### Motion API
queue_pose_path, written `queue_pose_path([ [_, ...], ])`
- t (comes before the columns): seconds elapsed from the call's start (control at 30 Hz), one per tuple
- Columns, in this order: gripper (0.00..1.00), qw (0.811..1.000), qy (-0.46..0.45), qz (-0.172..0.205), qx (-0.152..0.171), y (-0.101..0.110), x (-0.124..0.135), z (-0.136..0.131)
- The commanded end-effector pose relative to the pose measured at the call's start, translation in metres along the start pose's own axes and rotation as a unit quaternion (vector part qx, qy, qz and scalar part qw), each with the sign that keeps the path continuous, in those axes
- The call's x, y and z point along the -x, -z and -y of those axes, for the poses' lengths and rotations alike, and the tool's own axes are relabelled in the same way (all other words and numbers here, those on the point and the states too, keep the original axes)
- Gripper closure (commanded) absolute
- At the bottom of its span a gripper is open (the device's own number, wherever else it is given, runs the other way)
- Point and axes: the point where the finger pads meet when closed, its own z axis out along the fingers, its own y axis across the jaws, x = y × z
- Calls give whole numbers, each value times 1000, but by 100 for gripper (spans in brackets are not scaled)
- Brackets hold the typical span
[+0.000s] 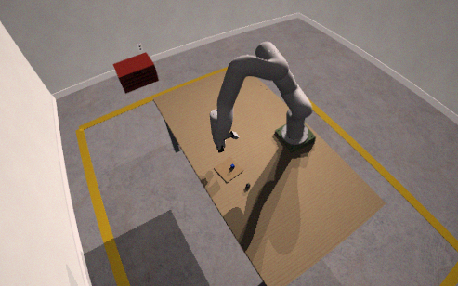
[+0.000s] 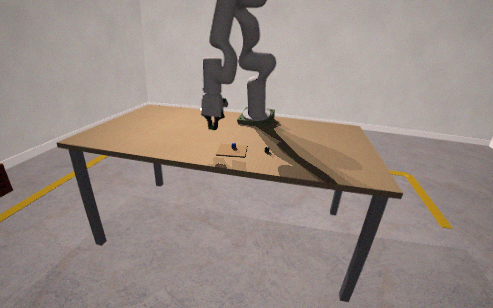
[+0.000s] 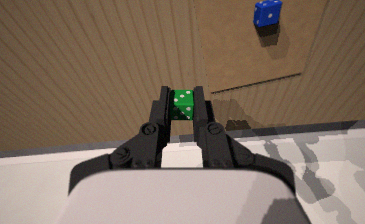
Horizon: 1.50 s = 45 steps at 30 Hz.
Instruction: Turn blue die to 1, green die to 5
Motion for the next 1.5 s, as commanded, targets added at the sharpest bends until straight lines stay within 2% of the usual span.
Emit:
queue_pose_path([
  [0.0, 85, 1000, 21, -1, -3, 1, 9, -45],
  [0.03, 85, 999, 34, 0, -3, 2, 11, -71],
  [0.07, 85, 999, 34, 0, -3, 2, 11, -71],
  [0.1, 85, 999, 42, 0, -3, 3, 13, -90],
  [0.17, 85, 999, 47, 1, -3, 4, 13, -99],
  [0.83, 85, 999, 47, 1, -3, 0, 13, -100],
  [1.03, 85, 999, 47, 1, -3, -17, 13, -100],
  [1.33, 85, 999, 47, 1, -3, -60, 13, -100],
  [1.4, 85, 999, 47, 1, -3, -60, 13, -100],
  [1.47, 85, 999, 47, 1, -3, -69, 13, -100],
])
